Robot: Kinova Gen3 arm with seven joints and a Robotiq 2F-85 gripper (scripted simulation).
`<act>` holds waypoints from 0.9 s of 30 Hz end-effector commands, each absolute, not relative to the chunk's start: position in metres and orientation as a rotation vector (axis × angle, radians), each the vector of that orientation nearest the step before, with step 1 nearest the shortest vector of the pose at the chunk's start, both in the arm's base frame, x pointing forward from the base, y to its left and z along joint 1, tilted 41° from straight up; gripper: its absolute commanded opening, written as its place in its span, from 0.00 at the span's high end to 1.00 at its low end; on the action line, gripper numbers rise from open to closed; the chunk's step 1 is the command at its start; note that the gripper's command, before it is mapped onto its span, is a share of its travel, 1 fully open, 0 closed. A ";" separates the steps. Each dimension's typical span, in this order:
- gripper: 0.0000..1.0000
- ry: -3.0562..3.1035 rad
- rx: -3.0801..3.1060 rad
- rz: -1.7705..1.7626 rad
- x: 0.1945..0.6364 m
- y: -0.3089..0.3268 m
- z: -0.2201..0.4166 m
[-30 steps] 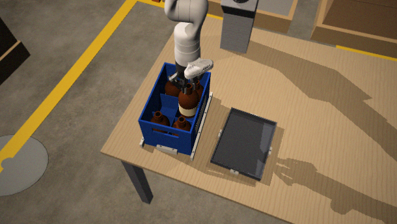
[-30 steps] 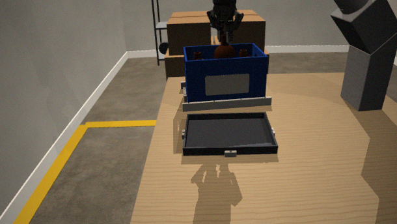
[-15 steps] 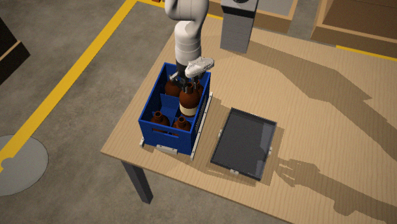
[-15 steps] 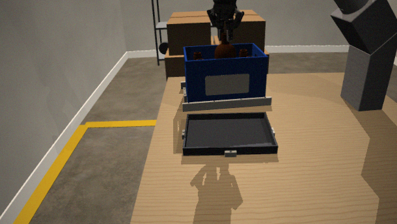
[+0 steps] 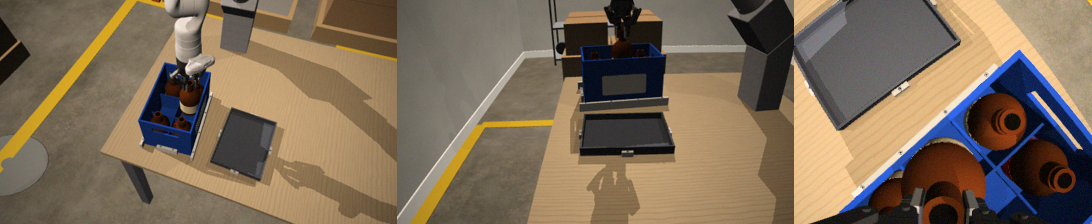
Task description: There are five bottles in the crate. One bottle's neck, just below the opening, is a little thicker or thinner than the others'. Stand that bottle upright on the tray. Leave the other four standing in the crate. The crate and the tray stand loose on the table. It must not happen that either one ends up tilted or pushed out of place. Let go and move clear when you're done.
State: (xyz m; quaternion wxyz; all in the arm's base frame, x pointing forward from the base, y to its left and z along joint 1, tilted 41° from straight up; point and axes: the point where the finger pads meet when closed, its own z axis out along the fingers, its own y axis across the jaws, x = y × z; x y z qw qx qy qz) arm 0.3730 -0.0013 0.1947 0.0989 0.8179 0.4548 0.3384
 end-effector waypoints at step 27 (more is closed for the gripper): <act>1.00 1.334 2.417 0.999 0.362 -0.008 0.210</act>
